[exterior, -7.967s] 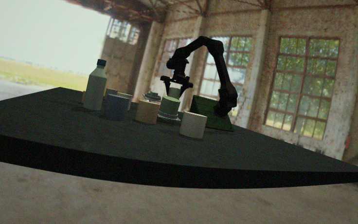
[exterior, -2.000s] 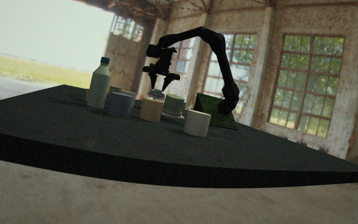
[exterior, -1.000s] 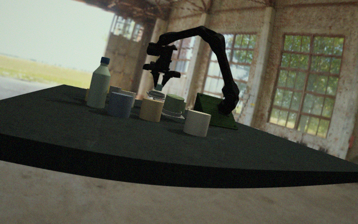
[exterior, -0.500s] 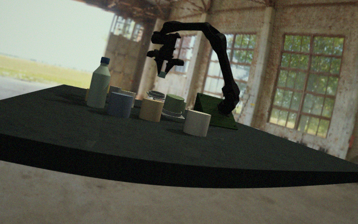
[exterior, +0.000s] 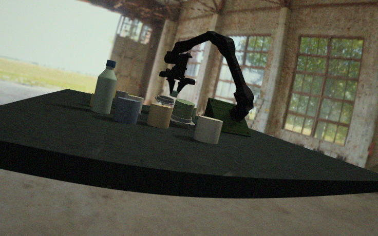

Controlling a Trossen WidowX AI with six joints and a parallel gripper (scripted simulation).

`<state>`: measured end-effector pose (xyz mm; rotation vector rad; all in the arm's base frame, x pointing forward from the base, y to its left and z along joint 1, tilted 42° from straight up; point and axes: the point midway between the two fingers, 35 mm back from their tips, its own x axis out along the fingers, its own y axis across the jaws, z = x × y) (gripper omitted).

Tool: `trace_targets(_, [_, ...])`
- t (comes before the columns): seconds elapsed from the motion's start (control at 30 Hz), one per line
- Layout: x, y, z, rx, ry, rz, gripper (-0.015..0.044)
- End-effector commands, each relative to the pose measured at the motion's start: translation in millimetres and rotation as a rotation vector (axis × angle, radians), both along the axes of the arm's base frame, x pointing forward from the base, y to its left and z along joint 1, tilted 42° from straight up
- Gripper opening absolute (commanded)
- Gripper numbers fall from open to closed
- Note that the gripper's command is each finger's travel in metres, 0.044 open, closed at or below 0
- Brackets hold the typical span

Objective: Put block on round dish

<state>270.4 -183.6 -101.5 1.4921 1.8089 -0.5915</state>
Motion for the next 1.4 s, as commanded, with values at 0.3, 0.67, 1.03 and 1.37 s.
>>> trace_targets(0.3, [-36, 5, -49, 0.004, 0.005, 0.008, 0.0])
trace_targets(0.67, [-39, 27, -74, 0.005, 0.004, 0.008, 0.0])
trace_targets(1.03, [-40, 37, -85, 0.005, 0.004, 0.008, 0.0])
trace_targets(1.37, [-39, 35, -85, -0.003, -0.002, 0.012, 0.0184])
